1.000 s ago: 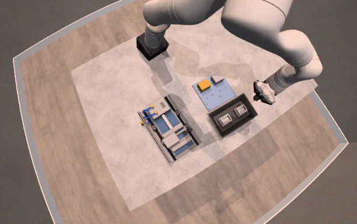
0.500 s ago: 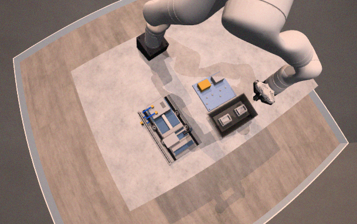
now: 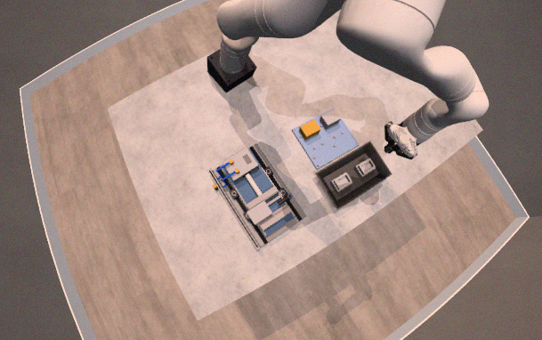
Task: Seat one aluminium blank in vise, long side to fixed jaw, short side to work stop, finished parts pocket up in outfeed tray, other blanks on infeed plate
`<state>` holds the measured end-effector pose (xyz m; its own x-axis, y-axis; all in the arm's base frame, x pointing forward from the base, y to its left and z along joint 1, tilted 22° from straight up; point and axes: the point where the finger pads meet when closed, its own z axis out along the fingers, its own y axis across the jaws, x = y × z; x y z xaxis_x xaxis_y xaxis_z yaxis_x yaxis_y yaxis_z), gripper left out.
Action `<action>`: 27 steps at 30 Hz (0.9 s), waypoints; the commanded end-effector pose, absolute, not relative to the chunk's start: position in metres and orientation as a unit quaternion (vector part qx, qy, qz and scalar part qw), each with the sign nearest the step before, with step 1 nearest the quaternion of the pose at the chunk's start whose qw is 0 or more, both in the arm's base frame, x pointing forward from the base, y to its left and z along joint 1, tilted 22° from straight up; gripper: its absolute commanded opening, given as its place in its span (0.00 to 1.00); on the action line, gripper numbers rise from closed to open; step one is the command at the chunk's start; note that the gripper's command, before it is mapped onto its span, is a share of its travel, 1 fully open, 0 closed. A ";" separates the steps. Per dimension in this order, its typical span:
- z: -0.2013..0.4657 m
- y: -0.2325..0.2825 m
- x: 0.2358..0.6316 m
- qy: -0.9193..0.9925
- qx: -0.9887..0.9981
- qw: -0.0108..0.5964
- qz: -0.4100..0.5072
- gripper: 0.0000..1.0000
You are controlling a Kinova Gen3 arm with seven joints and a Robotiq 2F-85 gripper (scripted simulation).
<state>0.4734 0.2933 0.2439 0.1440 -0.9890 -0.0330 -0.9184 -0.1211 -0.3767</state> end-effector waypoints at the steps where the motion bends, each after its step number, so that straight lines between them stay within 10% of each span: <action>1: 0.243 0.295 0.474 0.646 -0.738 0.158 -0.113 0.00; 27: 0.258 0.295 0.471 0.647 -0.737 0.161 -0.113 0.00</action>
